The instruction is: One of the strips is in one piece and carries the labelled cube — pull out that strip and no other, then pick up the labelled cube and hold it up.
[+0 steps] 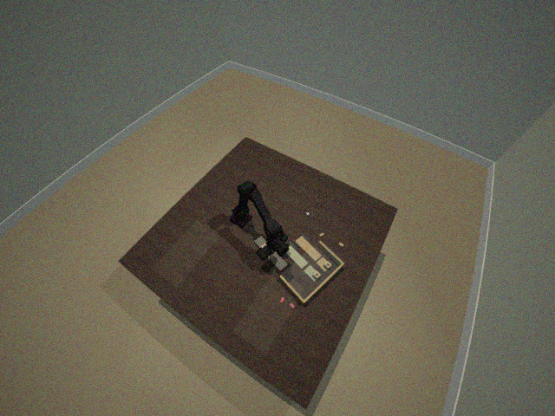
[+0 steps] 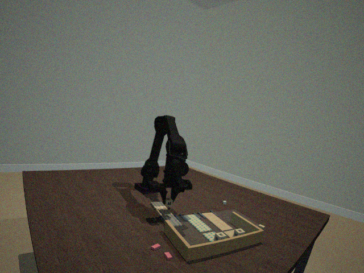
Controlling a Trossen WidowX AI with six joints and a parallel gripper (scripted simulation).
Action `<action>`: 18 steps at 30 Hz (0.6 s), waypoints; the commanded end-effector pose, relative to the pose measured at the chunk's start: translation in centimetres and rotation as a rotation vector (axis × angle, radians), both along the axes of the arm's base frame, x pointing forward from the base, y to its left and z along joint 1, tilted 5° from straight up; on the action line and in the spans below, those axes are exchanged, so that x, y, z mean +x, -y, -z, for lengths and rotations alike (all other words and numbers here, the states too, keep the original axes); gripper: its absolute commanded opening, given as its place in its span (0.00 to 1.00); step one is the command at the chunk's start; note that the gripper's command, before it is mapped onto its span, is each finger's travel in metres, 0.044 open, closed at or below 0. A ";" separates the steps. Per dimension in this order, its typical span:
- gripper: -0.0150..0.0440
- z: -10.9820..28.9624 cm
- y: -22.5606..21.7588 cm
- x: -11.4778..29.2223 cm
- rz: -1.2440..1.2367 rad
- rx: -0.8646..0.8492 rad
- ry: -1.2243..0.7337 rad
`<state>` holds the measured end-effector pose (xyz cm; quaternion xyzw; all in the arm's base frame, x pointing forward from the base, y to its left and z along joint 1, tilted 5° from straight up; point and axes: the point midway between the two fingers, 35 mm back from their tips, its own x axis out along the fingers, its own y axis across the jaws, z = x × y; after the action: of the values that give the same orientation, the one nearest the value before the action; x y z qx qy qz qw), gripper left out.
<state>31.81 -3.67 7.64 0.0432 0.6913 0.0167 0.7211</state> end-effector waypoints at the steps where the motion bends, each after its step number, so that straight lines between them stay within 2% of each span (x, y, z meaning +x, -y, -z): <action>1: 0.25 0.1 -0.1 -1.6 -0.004 -0.003 0.001; 5: 0.25 -0.2 -0.1 -1.7 -0.004 -0.003 0.001; 12: 0.25 -3.4 0.2 -1.8 -0.004 -0.004 0.001; 18: 0.25 -3.5 0.2 -1.8 -0.004 -0.004 0.001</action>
<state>29.89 -3.74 10.45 0.0438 0.6948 0.0169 0.7177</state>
